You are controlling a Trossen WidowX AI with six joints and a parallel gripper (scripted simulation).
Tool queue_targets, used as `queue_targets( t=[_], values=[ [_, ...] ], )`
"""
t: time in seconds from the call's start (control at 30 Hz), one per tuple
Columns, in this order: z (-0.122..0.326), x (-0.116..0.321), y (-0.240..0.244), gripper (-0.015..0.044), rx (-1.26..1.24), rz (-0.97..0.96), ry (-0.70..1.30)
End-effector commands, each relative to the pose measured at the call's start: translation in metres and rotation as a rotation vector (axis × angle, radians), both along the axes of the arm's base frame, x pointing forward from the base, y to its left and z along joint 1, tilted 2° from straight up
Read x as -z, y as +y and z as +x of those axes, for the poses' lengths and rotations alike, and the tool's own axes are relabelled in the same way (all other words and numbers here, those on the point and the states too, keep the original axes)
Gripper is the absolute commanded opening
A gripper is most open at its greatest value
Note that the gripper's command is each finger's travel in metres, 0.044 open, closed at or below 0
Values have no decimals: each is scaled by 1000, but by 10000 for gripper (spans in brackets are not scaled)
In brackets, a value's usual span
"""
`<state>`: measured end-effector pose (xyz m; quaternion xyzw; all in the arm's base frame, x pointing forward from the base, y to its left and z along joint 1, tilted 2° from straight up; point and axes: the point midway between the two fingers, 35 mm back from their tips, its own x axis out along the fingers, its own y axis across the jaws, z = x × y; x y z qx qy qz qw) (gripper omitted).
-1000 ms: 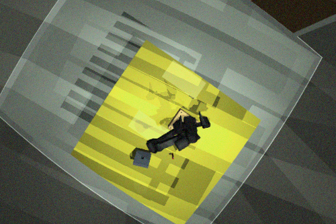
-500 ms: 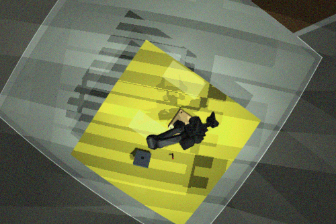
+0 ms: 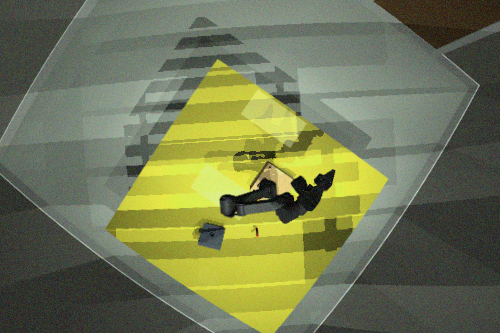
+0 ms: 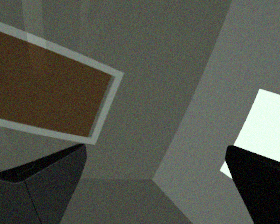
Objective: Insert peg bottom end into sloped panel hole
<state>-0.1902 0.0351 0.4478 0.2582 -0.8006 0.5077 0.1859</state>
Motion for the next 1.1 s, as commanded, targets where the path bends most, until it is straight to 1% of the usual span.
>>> queue_targets(
  t=[0.0, 0.27, 0.57, 0.83, 1.07],
  values=[
    [-7, 3, 20, 440, 3, -133, -48],
    [-15, 11, 63, 440, 12, -411, -116],
    [-16, 24, 112, 440, 33, -733, -143],
    [-9, 41, 159, 440, 65, -1023, -124],
    [2, 56, 193, 440, 74, -1270, -70]
  ],
)
